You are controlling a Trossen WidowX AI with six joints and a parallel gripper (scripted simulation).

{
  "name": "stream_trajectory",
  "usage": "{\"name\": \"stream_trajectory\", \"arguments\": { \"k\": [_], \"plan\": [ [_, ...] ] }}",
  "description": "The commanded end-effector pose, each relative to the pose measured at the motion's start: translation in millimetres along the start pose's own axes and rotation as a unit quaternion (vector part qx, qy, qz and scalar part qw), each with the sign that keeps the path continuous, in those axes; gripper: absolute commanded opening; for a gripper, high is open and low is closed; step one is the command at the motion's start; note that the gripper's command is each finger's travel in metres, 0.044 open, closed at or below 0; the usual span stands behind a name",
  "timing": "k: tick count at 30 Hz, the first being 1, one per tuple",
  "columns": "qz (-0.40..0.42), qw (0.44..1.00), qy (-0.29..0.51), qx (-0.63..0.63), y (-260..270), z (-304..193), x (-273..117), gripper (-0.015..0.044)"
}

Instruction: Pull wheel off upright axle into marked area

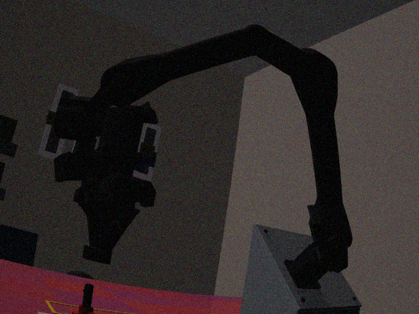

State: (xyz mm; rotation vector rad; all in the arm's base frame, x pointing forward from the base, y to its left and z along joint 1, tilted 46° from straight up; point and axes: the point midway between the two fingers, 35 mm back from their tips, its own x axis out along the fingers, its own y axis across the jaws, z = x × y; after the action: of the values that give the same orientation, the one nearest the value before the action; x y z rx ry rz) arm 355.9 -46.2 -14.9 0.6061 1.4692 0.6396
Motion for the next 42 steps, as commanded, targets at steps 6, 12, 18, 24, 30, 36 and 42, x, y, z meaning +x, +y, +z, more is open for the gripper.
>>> {"name": "stream_trajectory", "arguments": {
  "k": [6,12,18,24,30,36,42],
  "plan": [
    [-0.007,1.0,-0.003,0.002,-48.0,-24.9,-6.8,0.0],
    [-0.007,1.0,-0.002,0.001,-74.5,-43.1,-8.6,0.0],
    [-0.006,1.0,-0.002,0.0,-84.7,-51.0,-9.0,0.0],
    [-0.006,1.0,-0.002,0.0,-84.8,-50.8,3.0,0.0],
    [-0.006,1.0,-0.002,0.0,-85.2,-50.1,17.4,0.0],
    [-0.006,1.0,-0.003,0.0,-86.2,-48.0,53.6,0.0],
    [-0.004,1.0,-0.003,-0.001,-84.6,-50.1,92.7,0.0]
  ]
}}
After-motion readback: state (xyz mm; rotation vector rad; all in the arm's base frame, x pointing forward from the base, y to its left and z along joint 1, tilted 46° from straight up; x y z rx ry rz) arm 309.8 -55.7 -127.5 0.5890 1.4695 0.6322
